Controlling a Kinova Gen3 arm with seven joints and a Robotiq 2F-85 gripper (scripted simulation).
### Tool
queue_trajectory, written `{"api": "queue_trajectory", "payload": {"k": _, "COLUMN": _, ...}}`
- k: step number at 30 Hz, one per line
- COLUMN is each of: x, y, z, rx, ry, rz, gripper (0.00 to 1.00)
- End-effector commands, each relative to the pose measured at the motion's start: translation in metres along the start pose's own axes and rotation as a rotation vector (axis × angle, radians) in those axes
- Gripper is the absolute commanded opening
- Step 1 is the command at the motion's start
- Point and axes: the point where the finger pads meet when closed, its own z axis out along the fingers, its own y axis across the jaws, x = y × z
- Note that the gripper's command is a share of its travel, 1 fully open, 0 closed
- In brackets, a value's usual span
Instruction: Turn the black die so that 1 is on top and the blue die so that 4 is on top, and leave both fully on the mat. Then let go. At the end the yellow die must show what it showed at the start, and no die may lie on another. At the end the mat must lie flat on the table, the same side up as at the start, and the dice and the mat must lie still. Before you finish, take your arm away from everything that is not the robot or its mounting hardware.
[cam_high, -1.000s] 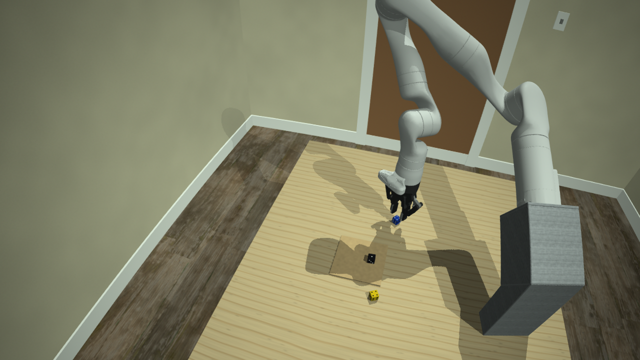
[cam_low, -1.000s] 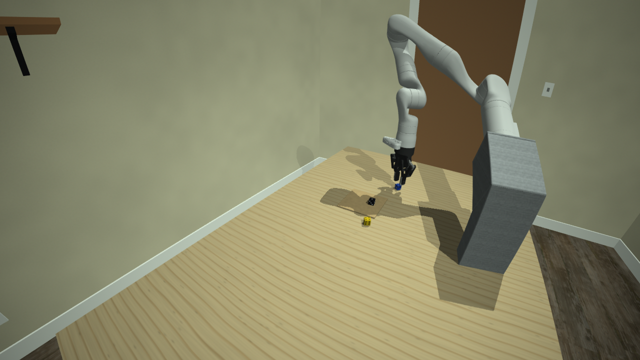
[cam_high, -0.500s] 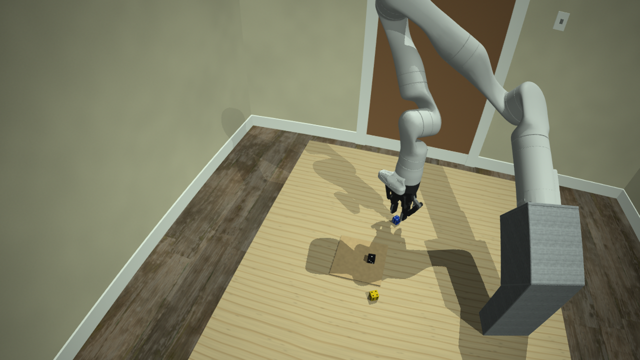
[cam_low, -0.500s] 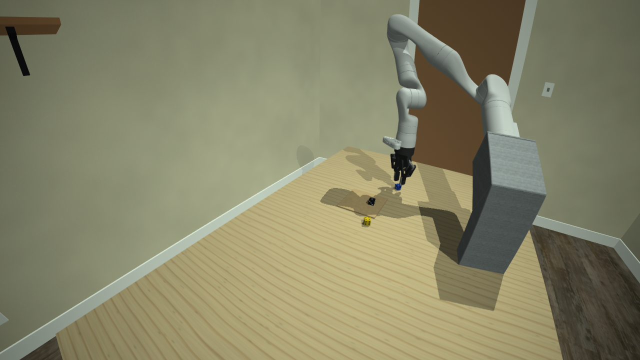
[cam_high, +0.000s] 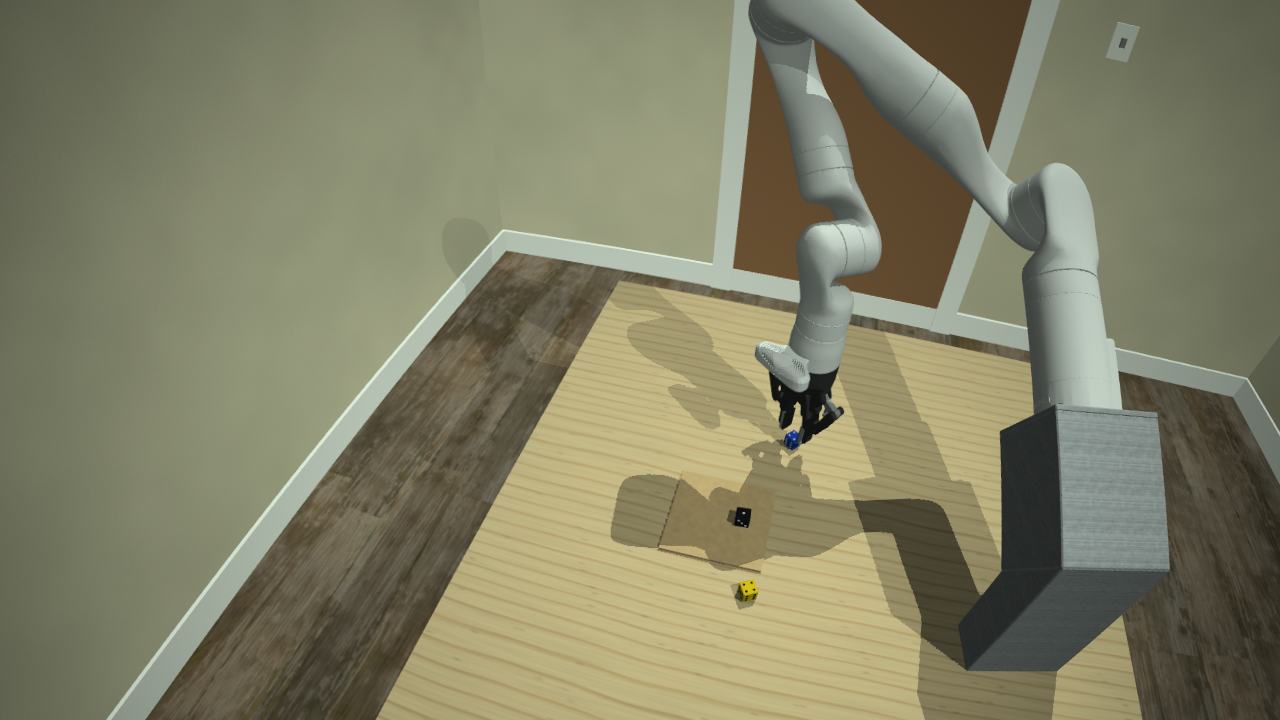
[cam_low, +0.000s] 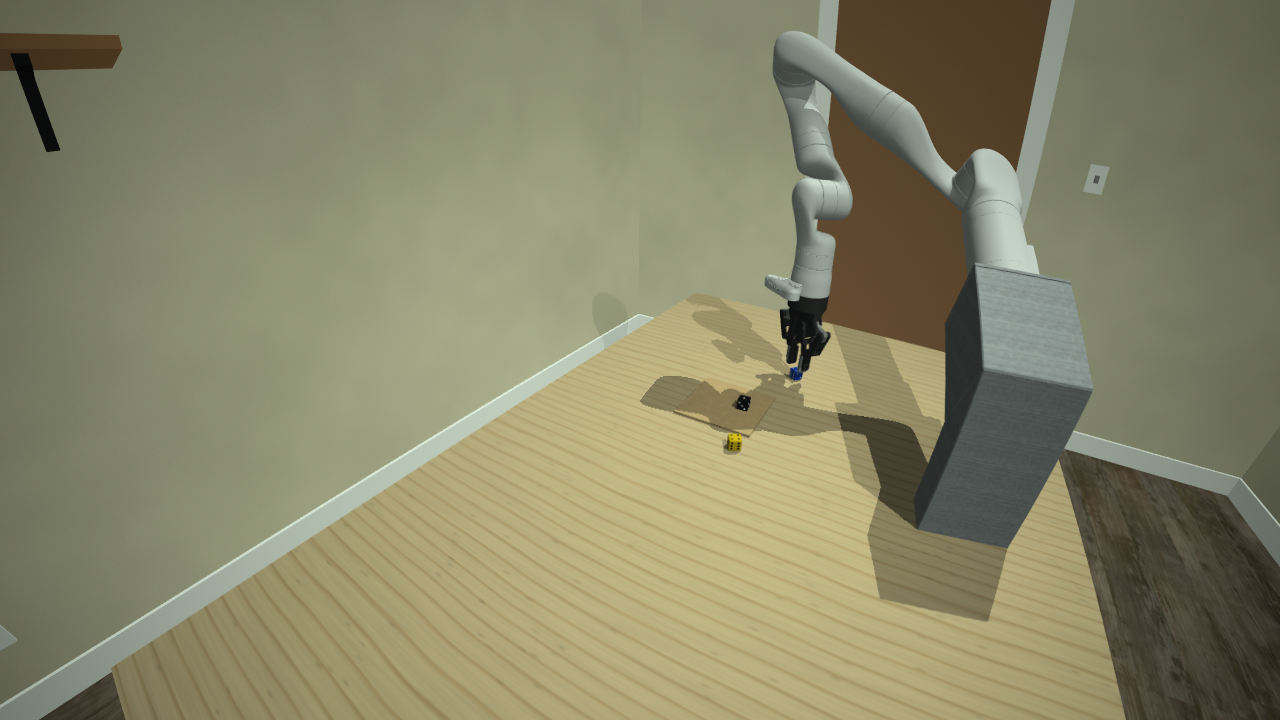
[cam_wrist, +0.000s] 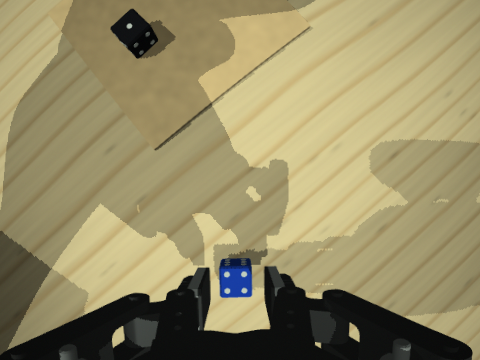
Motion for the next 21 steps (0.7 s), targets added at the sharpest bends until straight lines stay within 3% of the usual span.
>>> {"api": "queue_trajectory", "payload": {"k": 1, "x": -0.001, "y": -0.001, "z": 0.002, "rx": 0.003, "ry": -0.004, "rz": 0.000, "gripper": 0.35}}
{"api": "queue_trajectory", "payload": {"k": 21, "x": -0.001, "y": -0.001, "z": 0.021, "rx": 0.003, "ry": -0.004, "rz": 0.000, "gripper": 0.35}}
